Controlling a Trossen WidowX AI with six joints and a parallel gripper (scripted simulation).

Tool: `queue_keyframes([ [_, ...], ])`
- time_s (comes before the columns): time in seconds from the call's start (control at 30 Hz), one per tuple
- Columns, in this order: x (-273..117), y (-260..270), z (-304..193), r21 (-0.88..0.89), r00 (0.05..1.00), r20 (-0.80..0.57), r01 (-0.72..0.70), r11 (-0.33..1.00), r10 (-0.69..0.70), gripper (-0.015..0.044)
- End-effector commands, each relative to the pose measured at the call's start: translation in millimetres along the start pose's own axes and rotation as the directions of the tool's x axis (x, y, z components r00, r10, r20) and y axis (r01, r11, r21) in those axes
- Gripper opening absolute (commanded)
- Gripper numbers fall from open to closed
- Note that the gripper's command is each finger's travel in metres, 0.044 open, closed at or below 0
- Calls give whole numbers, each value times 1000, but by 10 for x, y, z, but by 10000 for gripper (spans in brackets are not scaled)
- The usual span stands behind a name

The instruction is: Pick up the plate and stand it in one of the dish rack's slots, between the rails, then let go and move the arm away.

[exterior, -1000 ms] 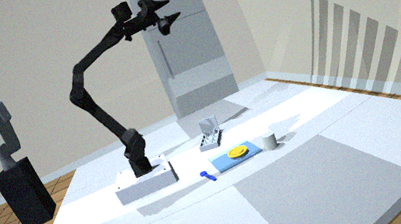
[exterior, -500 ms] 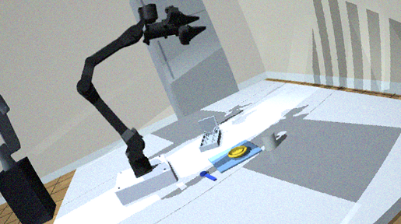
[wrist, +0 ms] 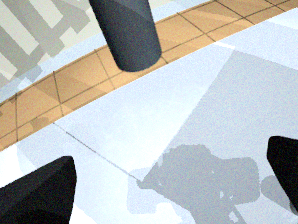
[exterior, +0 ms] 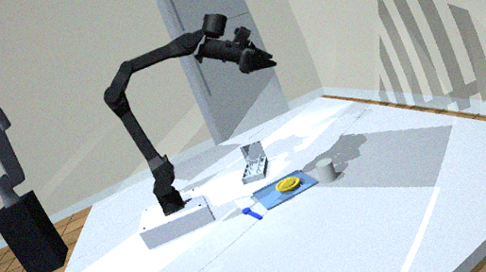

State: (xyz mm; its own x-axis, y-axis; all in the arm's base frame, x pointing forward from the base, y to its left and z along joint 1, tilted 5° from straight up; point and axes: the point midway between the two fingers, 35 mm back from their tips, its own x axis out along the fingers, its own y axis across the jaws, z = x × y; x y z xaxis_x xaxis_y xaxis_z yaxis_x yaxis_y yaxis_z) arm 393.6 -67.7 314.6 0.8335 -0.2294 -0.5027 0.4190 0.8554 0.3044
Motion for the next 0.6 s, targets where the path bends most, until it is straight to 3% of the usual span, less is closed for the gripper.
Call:
queue_keyframes([
  [0.0,192,-221,-190,-76,994,-92,49,996,-56,400],
  [0.27,511,-709,-660,-204,940,-306,92,975,-153,400],
  [0.57,682,-1283,-1223,-319,812,-538,55,946,-228,400],
])
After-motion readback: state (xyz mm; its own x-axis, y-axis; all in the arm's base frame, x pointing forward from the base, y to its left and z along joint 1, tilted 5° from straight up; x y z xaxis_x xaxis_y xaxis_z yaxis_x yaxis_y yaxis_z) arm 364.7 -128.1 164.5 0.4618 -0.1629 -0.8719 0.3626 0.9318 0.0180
